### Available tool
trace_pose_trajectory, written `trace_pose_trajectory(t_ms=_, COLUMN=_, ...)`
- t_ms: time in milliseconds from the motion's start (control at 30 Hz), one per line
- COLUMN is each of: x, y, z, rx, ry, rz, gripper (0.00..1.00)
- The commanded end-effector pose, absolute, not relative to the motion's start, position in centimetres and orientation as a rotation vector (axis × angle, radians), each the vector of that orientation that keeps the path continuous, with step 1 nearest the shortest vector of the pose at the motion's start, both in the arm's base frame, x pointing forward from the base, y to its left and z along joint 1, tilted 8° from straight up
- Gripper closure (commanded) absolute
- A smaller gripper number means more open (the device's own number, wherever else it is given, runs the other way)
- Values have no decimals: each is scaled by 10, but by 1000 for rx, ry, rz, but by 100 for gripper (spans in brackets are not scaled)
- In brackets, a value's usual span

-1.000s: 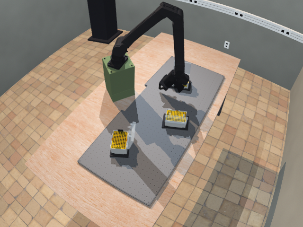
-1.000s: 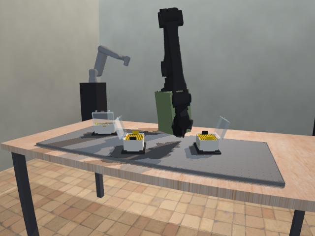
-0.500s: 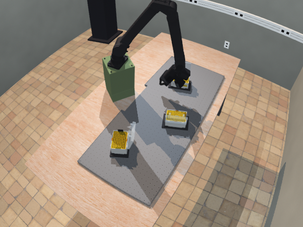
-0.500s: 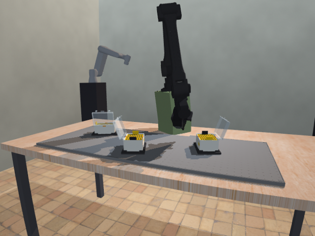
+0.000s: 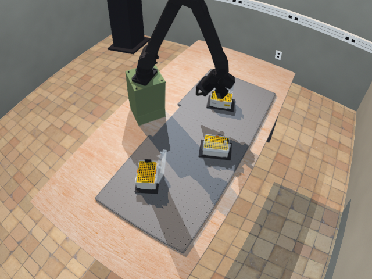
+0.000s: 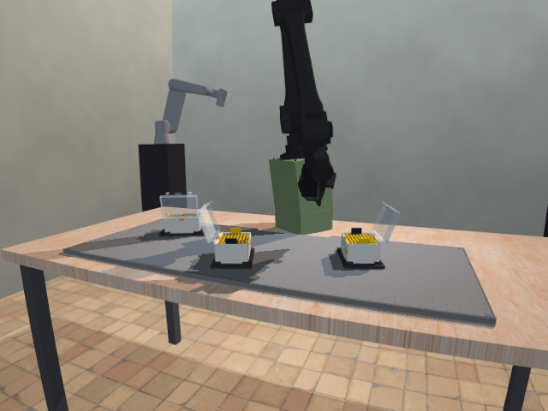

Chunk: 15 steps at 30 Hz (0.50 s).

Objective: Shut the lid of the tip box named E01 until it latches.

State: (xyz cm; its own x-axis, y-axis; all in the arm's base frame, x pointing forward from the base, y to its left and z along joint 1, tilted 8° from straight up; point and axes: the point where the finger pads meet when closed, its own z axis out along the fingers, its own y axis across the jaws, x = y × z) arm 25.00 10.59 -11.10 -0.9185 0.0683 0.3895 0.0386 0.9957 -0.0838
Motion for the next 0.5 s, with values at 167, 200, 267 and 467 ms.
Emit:
trace_pose_trajectory(t_ms=167, x=241, y=114, z=-63, rx=-75, ry=-2733, rz=112, gripper=100)
trace_pose_trajectory(t_ms=200, x=241, y=114, z=-63, rx=-75, ry=-2733, rz=112, gripper=100)
trace_pose_trajectory(t_ms=267, x=240, y=114, z=-58, rx=-75, ry=-2734, rz=113, gripper=100)
trace_pose_trajectory(t_ms=467, x=240, y=116, z=-43, rx=-75, ry=-2737, rz=111, gripper=100)
